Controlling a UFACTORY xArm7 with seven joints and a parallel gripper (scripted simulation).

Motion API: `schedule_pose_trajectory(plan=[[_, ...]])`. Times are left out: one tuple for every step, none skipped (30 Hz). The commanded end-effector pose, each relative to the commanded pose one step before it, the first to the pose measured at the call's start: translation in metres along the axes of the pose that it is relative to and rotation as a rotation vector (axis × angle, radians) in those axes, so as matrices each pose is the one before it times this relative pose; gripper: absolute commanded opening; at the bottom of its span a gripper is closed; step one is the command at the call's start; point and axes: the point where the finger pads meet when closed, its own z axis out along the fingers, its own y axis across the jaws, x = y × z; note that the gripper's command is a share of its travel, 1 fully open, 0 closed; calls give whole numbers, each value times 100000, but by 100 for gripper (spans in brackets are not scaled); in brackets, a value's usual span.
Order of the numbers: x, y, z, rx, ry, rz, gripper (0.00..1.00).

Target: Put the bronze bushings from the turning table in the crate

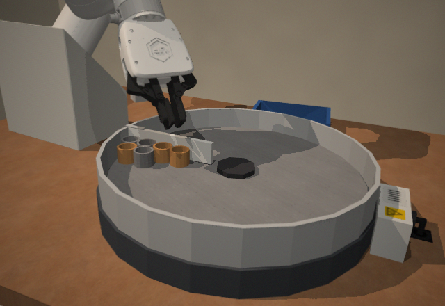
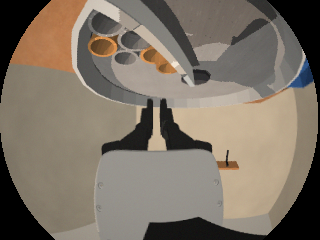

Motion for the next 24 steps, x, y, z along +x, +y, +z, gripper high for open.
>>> schedule_pose_trajectory(plan=[[-253,161,19,6946,-85,7552,10],[-26,64,24,1667,70,1869,10],[-21,65,13,1744,29,1980,10],[-16,66,0,1818,-16,2091,10],[3,22,0,1928,-34,2290,10],[18,-15,-2,2029,-62,2467,10],[25,-22,-17,2095,-119,2579,10],[31,-30,-33,2156,-181,2689,10],[31,2,-12,2019,-42,2512,10],[0,0,0,0,0,0,10],[0,0,0,0,0,0,10],[14,76,41,1732,254,2041,10],[4,73,24,1799,159,2079,10],[-8,69,4,1860,53,2115,10],[-21,64,-16,1915,-62,2149,10],[3,50,-6,1905,-3,2215,10],[57,27,37,1846,226,2289,10],[31,23,13,1890,74,2287,10],[2,19,-12,1924,-89,2284,10],[-28,15,-38,1946,-260,2281,10],[56,-7,34,1829,92,2208,10],[88,-7,60,1745,237,2131,10],[47,6,24,1725,61,2095,10],[4,19,-13,1696,-118,2062,10]])
